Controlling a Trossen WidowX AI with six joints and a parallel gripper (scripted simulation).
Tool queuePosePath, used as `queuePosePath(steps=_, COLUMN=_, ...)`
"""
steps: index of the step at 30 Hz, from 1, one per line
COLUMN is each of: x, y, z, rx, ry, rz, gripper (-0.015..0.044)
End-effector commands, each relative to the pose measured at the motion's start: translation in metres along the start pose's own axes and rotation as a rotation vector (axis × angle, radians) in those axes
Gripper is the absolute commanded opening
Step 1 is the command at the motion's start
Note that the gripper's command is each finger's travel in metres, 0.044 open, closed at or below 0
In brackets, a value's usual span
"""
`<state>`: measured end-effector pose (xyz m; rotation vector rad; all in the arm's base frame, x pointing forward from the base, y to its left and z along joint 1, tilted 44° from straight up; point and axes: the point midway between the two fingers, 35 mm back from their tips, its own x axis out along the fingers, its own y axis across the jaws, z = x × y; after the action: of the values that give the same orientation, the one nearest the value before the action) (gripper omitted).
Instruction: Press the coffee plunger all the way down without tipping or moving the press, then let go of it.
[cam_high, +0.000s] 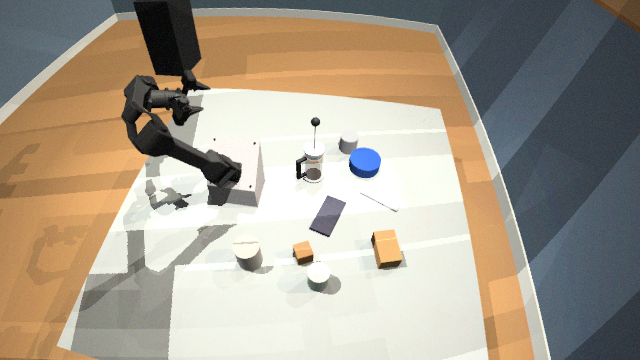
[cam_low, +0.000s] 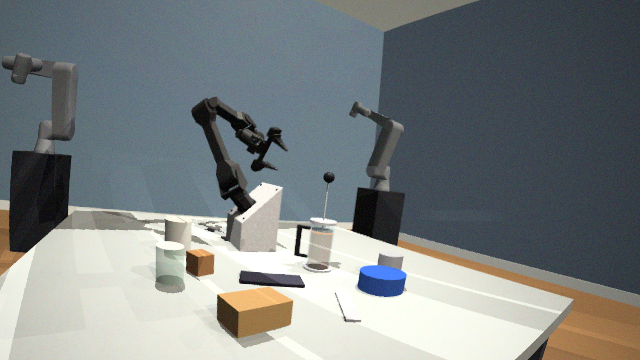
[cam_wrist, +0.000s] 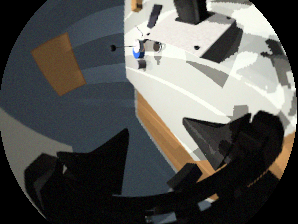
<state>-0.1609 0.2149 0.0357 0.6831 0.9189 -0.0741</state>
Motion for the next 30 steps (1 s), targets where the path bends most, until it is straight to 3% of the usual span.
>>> queuePosePath(steps=1, x=0.001, y=0.001, z=0.0, rx=0.022, ry=0.0, rz=-0.001, gripper=0.0426)
queuePosePath(steps=5, x=0.014, y=0.021, z=0.003, rx=0.337, ry=0.002, rz=-0.023, gripper=0.044)
queuePosePath(steps=18, x=0.094, y=0.117, z=0.061, rx=2.128, ry=-0.074, rz=-0.033, gripper=0.044)
queuePosePath(steps=30, x=0.145, y=0.163, z=0.138, rx=3.392, ry=-0.052, rz=0.164, gripper=0.044)
